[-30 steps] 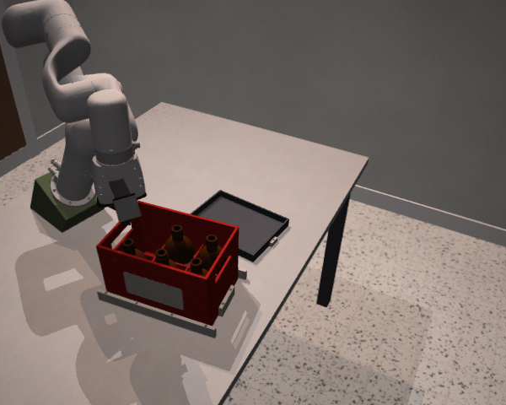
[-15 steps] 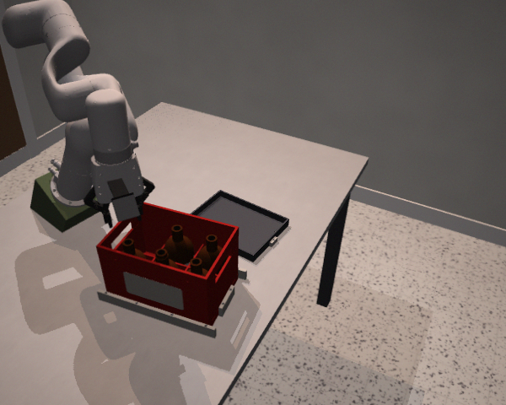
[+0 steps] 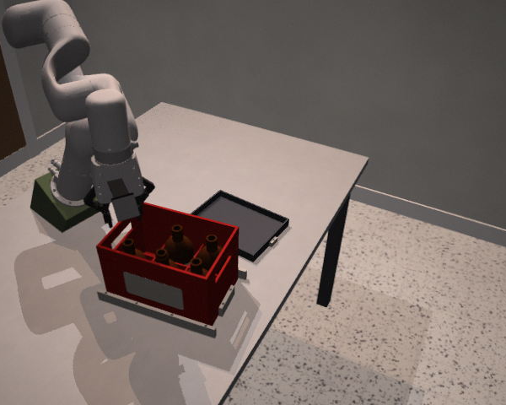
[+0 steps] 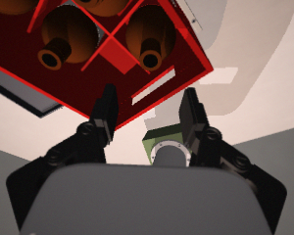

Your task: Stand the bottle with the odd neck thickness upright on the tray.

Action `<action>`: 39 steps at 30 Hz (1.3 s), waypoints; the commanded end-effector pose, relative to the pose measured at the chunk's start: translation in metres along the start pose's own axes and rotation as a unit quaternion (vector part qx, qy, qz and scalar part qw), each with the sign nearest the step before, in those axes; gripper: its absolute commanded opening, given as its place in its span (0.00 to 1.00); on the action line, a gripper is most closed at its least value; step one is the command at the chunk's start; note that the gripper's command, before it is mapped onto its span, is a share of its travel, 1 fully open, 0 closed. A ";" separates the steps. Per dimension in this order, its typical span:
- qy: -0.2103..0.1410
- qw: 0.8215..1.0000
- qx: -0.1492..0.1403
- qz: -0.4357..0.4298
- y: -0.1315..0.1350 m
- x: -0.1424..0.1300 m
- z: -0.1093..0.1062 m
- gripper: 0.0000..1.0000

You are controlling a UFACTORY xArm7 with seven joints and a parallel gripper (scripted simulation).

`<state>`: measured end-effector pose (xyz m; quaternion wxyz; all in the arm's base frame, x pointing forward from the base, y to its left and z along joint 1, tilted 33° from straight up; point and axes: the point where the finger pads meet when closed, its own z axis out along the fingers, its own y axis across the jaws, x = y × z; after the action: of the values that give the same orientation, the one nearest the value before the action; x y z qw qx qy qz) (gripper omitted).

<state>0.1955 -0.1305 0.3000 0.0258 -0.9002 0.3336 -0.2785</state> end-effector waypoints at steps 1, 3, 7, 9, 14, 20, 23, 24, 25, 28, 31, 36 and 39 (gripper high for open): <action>0.002 1.000 0.000 0.000 0.000 0.001 -0.001 0.65; 0.002 1.000 0.000 0.000 0.000 0.001 -0.001 0.65; 0.002 1.000 0.000 0.000 0.000 0.001 -0.001 0.65; 0.002 1.000 0.000 0.000 0.000 0.001 -0.001 0.65; 0.002 1.000 0.000 0.000 0.000 0.001 0.000 0.65; 0.002 1.000 0.000 0.000 0.000 0.001 0.003 0.65; 0.002 1.000 0.000 0.000 0.000 0.001 0.006 0.65; 0.002 1.000 0.000 0.000 0.000 0.001 0.007 0.65; 0.002 1.000 0.000 0.000 0.000 0.001 0.008 0.65; 0.002 1.000 0.000 0.000 0.000 0.001 0.011 0.65; 0.002 1.000 0.000 0.000 0.000 0.001 0.014 0.65; 0.002 1.000 0.000 0.000 0.000 0.001 0.019 0.65; 0.002 1.000 0.000 0.000 0.000 0.001 0.023 0.65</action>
<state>0.2054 -0.1333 0.2839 0.0259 -0.9003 0.3335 -0.2787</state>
